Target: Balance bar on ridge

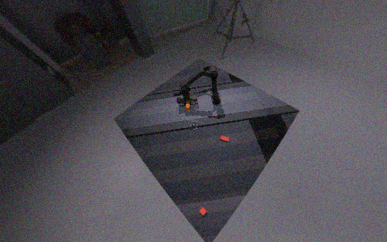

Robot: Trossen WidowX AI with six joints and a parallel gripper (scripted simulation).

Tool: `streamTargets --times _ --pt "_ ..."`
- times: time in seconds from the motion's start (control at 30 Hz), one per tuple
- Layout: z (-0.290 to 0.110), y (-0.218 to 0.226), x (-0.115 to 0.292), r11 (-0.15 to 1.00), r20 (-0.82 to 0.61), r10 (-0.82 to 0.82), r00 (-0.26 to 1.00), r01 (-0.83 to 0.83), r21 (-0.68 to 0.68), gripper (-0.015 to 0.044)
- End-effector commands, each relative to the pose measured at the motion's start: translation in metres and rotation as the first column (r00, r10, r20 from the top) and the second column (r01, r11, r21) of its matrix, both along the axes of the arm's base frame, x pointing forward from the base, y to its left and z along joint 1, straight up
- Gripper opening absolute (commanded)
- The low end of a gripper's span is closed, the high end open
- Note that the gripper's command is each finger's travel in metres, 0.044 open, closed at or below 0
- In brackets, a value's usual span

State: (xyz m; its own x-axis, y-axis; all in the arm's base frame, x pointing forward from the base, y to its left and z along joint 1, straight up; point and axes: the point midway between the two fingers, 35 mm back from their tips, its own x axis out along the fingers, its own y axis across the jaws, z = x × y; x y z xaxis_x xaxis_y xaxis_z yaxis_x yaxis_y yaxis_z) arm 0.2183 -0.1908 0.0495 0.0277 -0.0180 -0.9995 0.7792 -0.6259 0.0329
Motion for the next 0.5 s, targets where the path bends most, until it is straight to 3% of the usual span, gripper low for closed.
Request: streamTargets --times 0.0,0.17,0.3,0.47 --pt "0.000 0.000 0.000 1.000 0.000 0.000 1.000 0.000 0.000 0.0131" --pt "0.000 0.000 0.000 1.000 0.000 0.000 1.000 0.000 0.000 0.0098" --pt "0.006 -0.001 0.001 1.000 0.000 0.000 1.000 0.000 0.000 0.0000" --pt "0.019 -0.002 0.002 1.000 0.000 -0.001 1.000 0.001 -0.001 0.0000"
